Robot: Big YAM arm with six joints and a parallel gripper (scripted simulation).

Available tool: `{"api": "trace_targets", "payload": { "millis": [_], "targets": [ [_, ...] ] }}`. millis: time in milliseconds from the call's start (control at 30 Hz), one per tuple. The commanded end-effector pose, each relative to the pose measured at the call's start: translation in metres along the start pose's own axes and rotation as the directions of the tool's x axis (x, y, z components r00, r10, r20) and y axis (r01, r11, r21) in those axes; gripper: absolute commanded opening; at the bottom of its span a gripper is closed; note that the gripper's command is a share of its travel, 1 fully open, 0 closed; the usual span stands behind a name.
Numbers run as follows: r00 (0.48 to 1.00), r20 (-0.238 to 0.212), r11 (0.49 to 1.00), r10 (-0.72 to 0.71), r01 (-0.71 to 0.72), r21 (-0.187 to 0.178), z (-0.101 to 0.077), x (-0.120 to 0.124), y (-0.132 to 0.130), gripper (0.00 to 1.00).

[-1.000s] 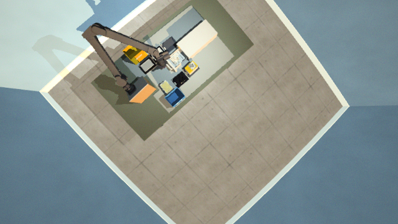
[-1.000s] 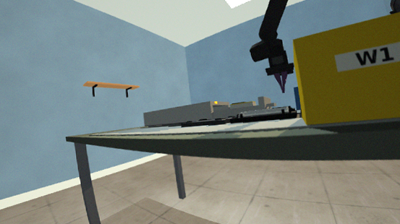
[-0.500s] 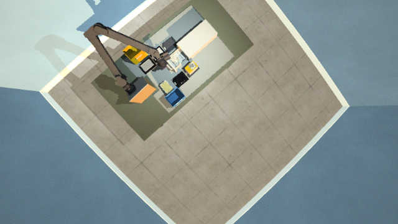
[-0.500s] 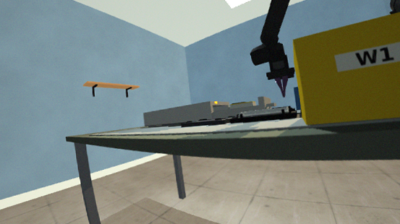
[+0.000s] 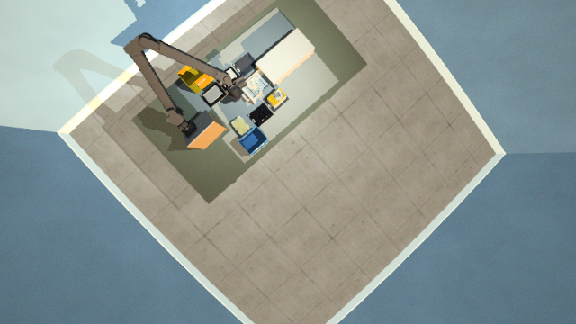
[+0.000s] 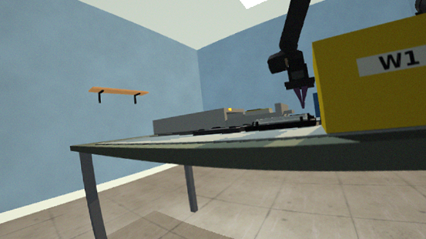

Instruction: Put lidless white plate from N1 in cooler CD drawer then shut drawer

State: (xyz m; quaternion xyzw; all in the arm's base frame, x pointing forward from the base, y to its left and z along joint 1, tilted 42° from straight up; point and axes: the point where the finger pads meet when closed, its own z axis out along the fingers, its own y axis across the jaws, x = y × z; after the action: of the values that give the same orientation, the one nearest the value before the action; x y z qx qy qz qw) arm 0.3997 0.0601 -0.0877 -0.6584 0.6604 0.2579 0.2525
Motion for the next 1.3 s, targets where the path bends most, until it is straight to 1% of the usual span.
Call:
{"api": "trace_targets", "payload": {
  "millis": [0, 200, 300, 367, 400, 533, 567, 633, 733, 933, 967, 1000, 1067, 1267],
  "targets": [
    [1.000, 0.005, 1.000, 0.008, -0.008, -0.007, 0.010, -0.001, 0.003, 0.00],
    [1.000, 0.005, 1.000, 0.012, -0.012, -0.003, 0.017, 0.001, 0.003, 0.00],
    [1.000, 0.003, 1.000, 0.011, -0.011, 0.019, 0.008, 0.001, -0.002, 0.00],
    [1.000, 0.003, 1.000, 0.011, -0.011, 0.019, 0.008, 0.001, -0.002, 0.00],
    [1.000, 0.001, 1.000, -0.004, 0.004, 0.021, 0.006, 0.000, -0.008, 0.00],
    [1.000, 0.002, 1.000, 0.005, -0.005, 0.023, 0.008, 0.001, -0.011, 0.00],
    [1.000, 0.003, 1.000, 0.005, -0.005, 0.019, 0.010, 0.001, -0.016, 0.00],
    [1.000, 0.004, 1.000, 0.008, -0.008, 0.007, 0.011, 0.000, -0.015, 0.00],
    [1.000, 0.004, 1.000, 0.003, -0.003, 0.003, 0.013, -0.002, -0.019, 0.00],
    [1.000, 0.004, 1.000, 0.004, -0.004, 0.006, 0.011, -0.002, -0.025, 0.00],
    [1.000, 0.002, 1.000, -0.006, 0.006, 0.017, 0.007, -0.004, -0.029, 0.00],
    [1.000, 0.004, 1.000, 0.001, -0.001, 0.009, 0.010, -0.002, -0.028, 0.00],
    [1.000, 0.004, 1.000, 0.003, -0.003, 0.003, 0.013, -0.003, -0.030, 0.00],
    [1.000, 0.004, 1.000, 0.005, -0.005, 0.006, 0.012, -0.002, -0.038, 0.00]
  ]
}}
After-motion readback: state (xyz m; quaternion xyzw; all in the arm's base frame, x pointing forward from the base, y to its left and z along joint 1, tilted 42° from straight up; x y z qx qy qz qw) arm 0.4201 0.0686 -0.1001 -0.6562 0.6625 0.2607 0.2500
